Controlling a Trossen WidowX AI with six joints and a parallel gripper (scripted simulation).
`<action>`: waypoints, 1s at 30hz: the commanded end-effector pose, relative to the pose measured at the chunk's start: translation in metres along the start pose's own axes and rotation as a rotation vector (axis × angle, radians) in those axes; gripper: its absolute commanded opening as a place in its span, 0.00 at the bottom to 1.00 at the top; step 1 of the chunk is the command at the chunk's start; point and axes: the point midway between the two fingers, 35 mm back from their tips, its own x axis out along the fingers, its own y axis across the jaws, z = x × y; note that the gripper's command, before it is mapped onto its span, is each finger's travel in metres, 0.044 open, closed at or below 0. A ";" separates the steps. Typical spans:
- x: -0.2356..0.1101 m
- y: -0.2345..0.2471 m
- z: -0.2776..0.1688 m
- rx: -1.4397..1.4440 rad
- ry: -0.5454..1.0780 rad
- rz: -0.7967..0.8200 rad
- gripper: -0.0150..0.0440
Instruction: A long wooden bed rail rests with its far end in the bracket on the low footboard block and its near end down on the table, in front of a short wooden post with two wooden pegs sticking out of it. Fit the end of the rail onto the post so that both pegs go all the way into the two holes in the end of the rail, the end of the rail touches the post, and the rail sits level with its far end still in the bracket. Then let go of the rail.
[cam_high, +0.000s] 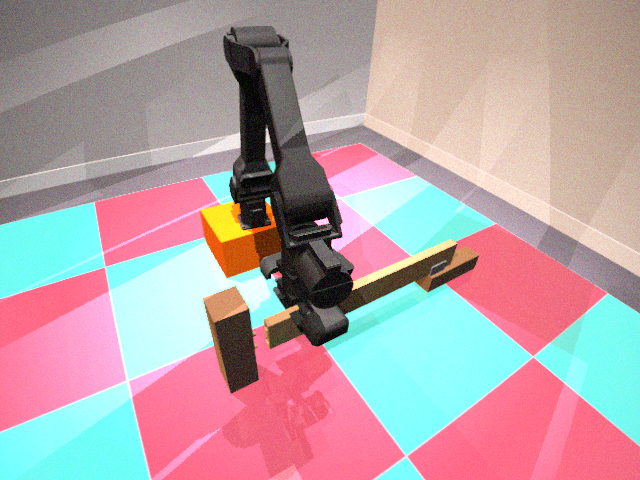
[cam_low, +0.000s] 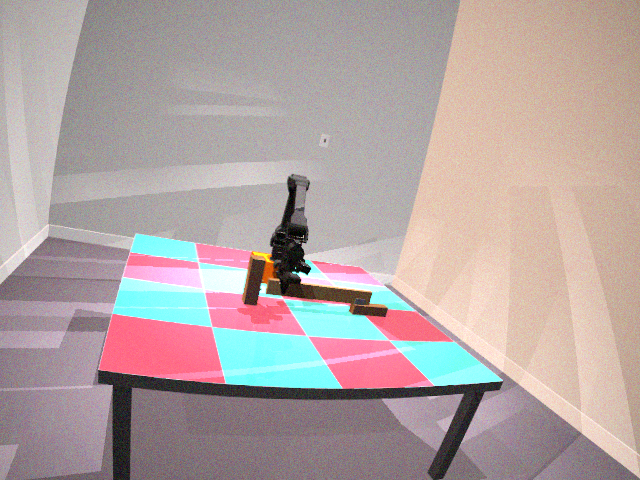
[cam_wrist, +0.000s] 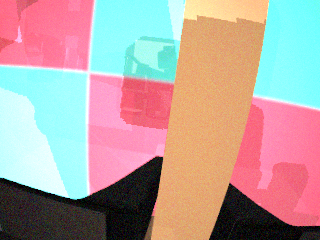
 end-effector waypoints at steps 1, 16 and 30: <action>0.000 -0.001 -0.003 0.000 0.002 -0.003 0.25; -0.002 -0.001 -0.007 0.000 0.002 -0.003 0.25; -0.001 -0.001 -0.012 0.000 0.003 -0.003 0.25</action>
